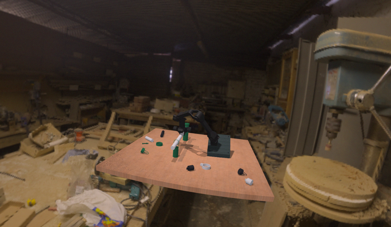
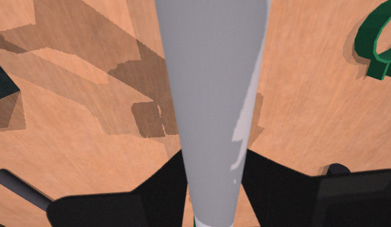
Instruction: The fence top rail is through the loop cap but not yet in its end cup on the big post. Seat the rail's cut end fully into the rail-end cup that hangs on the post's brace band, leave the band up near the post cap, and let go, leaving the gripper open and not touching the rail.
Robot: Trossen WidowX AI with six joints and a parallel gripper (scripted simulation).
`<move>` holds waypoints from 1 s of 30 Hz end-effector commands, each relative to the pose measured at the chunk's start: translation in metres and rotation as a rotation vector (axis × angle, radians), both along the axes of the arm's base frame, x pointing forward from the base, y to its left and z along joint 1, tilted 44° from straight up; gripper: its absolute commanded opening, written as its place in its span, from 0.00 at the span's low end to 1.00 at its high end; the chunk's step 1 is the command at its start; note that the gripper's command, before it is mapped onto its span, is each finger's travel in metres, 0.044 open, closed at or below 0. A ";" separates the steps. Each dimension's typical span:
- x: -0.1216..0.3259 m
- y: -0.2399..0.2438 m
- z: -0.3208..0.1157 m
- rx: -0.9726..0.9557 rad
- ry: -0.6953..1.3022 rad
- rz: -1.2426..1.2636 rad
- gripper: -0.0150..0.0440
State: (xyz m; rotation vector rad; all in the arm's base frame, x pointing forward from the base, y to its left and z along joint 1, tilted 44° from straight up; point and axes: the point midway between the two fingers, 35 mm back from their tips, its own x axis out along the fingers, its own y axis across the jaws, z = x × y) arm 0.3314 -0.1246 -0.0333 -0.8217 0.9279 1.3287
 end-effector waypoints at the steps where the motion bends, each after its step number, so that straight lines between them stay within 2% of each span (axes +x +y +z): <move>1: 0.000 -0.003 0.001 -0.009 0.001 -0.001 0.25; 30: -0.001 -0.007 0.001 -0.013 0.002 -0.001 0.25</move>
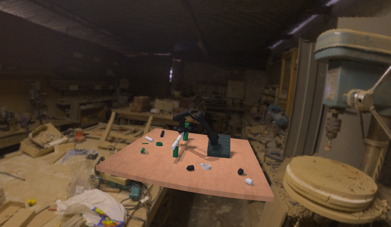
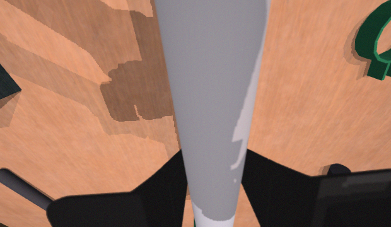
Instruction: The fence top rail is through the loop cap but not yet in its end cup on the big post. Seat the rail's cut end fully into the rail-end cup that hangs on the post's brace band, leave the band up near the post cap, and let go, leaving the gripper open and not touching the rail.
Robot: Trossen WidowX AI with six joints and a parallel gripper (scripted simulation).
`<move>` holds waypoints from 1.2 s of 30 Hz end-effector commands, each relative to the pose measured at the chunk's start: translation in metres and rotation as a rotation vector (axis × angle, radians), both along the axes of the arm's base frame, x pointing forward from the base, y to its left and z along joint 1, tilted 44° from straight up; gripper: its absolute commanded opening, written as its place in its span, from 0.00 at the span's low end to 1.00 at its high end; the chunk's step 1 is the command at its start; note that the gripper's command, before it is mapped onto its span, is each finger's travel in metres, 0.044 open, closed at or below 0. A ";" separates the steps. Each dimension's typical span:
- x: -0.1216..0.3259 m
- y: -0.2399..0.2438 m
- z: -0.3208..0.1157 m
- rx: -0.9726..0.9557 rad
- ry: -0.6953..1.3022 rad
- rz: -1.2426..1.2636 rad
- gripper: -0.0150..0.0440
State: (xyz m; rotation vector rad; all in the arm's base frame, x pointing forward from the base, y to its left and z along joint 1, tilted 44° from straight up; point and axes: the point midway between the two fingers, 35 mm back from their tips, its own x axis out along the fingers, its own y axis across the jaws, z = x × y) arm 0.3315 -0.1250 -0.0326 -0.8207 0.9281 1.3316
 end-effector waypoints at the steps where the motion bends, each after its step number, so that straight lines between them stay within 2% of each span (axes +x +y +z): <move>1: -0.001 -0.007 0.000 -0.014 0.000 -0.003 0.25; 36: 0.000 0.000 0.000 0.004 0.005 0.004 0.25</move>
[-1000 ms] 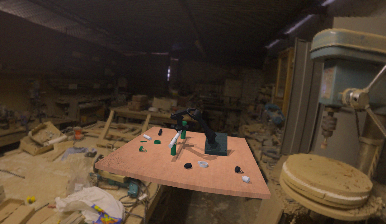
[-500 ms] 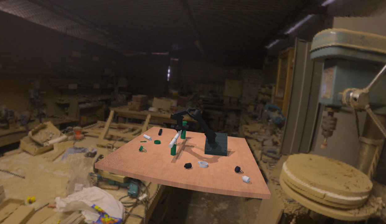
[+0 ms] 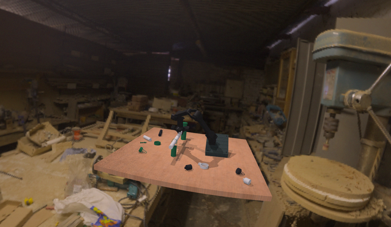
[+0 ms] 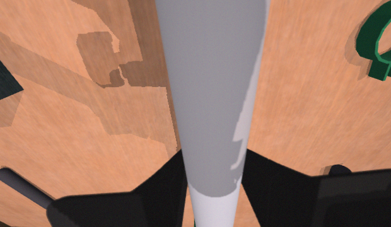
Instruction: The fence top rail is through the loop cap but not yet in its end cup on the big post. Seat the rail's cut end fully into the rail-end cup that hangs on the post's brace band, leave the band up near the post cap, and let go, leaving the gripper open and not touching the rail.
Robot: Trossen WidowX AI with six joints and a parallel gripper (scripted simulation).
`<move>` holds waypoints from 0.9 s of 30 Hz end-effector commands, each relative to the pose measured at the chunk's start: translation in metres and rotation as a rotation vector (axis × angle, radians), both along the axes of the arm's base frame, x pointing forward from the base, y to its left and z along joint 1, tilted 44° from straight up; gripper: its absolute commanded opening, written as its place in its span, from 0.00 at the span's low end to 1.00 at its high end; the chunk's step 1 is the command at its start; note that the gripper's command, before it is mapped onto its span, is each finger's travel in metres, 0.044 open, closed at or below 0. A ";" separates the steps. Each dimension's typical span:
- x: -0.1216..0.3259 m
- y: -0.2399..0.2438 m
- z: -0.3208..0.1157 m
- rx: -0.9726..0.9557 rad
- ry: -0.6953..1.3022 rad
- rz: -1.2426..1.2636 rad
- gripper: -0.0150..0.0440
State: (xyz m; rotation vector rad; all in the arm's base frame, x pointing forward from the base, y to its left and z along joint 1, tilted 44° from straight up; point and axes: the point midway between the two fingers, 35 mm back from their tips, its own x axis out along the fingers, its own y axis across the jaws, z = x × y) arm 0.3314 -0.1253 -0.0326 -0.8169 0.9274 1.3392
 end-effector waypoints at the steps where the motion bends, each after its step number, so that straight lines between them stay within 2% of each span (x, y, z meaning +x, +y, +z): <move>1: 0.000 0.000 0.000 0.000 0.000 0.000 0.25; 27: 0.000 -0.012 -0.002 -0.001 0.000 0.000 0.25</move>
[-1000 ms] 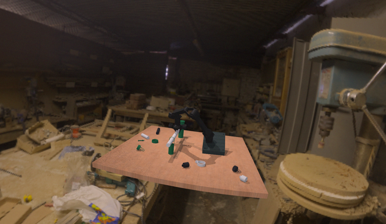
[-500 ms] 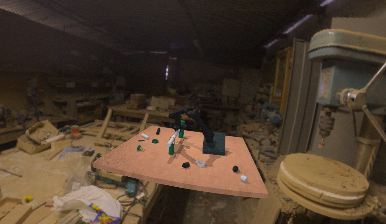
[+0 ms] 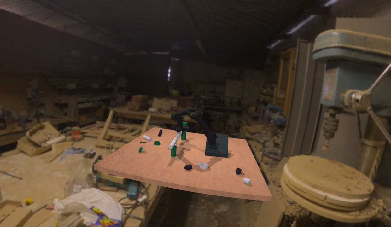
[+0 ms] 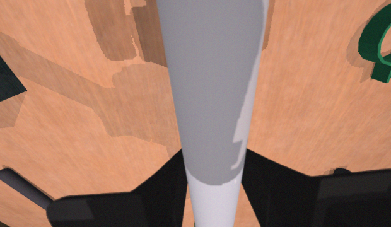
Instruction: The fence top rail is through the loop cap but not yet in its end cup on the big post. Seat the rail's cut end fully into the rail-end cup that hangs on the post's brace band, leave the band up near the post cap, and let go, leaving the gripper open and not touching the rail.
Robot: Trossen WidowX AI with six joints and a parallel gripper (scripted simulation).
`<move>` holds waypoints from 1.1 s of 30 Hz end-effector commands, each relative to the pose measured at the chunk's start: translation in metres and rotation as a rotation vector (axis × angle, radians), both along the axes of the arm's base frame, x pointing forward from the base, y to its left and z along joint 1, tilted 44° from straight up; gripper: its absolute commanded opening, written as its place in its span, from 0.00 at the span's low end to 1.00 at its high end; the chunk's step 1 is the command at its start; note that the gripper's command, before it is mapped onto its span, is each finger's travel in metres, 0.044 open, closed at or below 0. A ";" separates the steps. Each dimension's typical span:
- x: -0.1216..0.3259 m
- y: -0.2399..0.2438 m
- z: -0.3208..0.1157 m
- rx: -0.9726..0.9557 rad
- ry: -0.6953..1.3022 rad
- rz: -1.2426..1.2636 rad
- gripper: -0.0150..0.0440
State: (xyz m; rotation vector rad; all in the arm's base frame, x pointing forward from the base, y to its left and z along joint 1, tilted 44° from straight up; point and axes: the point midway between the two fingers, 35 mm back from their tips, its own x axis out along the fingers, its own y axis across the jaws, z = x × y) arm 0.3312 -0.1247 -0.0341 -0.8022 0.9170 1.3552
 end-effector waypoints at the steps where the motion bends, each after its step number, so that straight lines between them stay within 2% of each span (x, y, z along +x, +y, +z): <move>1: 0.000 -0.013 0.000 -0.020 -0.007 -0.007 0.25; 33: 0.001 -0.025 -0.002 -0.021 -0.007 -0.007 0.25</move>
